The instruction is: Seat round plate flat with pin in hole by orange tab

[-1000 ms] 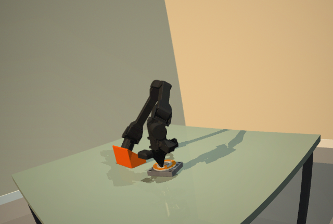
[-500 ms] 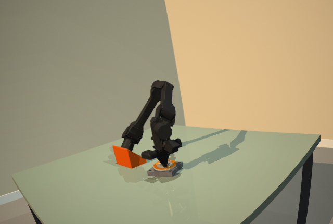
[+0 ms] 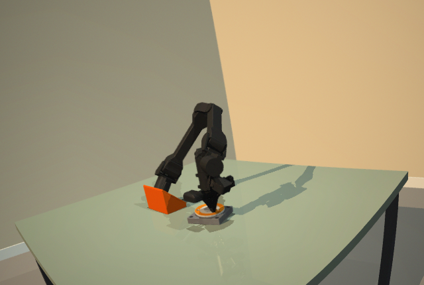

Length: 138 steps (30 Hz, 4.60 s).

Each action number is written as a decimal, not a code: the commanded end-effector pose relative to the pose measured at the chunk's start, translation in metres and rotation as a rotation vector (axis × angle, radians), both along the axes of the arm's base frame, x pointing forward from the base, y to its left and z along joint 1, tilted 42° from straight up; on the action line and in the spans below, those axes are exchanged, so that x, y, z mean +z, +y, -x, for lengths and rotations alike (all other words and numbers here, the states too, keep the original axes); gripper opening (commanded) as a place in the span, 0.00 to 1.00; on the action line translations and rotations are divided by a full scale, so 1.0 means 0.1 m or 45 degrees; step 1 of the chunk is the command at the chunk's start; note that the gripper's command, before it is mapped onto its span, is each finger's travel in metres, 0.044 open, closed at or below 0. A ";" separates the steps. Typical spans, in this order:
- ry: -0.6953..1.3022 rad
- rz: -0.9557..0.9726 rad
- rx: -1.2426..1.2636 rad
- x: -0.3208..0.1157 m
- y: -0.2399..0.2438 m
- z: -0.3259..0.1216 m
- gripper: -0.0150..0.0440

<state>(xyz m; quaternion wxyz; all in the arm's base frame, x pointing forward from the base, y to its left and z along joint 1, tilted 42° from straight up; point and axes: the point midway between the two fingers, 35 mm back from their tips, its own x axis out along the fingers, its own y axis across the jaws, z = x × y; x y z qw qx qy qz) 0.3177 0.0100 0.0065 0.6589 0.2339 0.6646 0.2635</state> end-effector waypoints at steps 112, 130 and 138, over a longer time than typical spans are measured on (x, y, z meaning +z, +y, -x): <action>0.006 -0.012 0.007 0.52 0.50 0.48 0.25; 0.007 -0.012 0.007 0.51 0.50 0.58 0.25; 0.007 -0.009 0.007 0.73 0.29 0.56 0.25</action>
